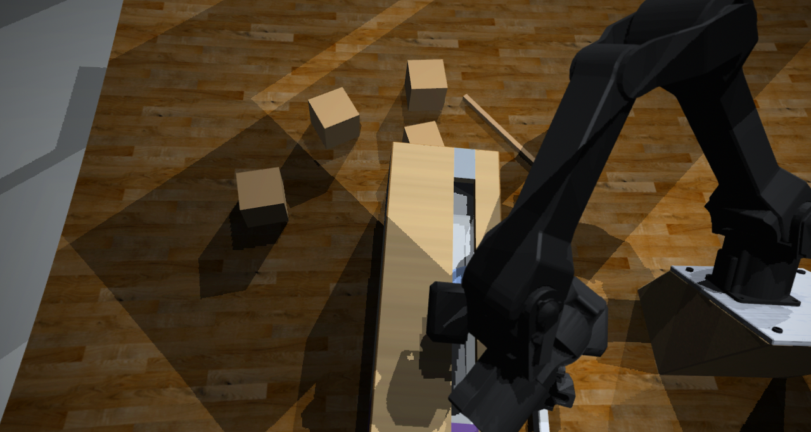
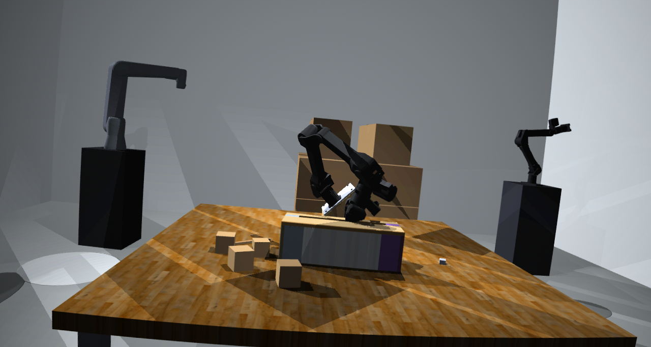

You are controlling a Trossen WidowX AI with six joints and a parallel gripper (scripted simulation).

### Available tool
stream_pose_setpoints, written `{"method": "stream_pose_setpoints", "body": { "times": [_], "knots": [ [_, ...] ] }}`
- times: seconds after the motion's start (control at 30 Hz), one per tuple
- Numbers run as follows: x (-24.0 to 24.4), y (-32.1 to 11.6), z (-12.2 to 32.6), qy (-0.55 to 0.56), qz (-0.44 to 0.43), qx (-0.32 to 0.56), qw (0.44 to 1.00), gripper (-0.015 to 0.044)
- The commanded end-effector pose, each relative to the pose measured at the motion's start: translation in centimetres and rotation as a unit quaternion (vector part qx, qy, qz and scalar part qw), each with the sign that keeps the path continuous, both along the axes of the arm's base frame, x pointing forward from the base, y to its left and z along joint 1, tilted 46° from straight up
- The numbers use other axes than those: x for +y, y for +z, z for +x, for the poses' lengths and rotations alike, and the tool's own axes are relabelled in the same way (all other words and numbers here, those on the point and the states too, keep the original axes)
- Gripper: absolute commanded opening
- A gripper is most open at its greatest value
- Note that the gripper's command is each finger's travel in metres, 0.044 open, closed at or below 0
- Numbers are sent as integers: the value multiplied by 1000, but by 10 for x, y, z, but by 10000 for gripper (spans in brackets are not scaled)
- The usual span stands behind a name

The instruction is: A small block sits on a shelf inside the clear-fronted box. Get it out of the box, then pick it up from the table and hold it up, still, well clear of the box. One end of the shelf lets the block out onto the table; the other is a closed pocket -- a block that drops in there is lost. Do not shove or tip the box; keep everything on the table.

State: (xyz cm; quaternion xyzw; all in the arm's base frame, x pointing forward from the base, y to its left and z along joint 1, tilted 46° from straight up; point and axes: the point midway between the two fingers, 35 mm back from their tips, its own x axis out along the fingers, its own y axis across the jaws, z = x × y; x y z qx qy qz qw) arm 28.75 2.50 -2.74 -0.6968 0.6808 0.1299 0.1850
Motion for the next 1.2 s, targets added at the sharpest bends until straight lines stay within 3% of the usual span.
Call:
{"method": "stream_pose_setpoints", "body": {
  "times": [0.0, 1.17],
  "knots": [
    [1, -2, 0, -3, 0, 0, 1000, 400],
    [-11, 10, -1, -3, 0, 0, 1000, 400]
  ]
}}
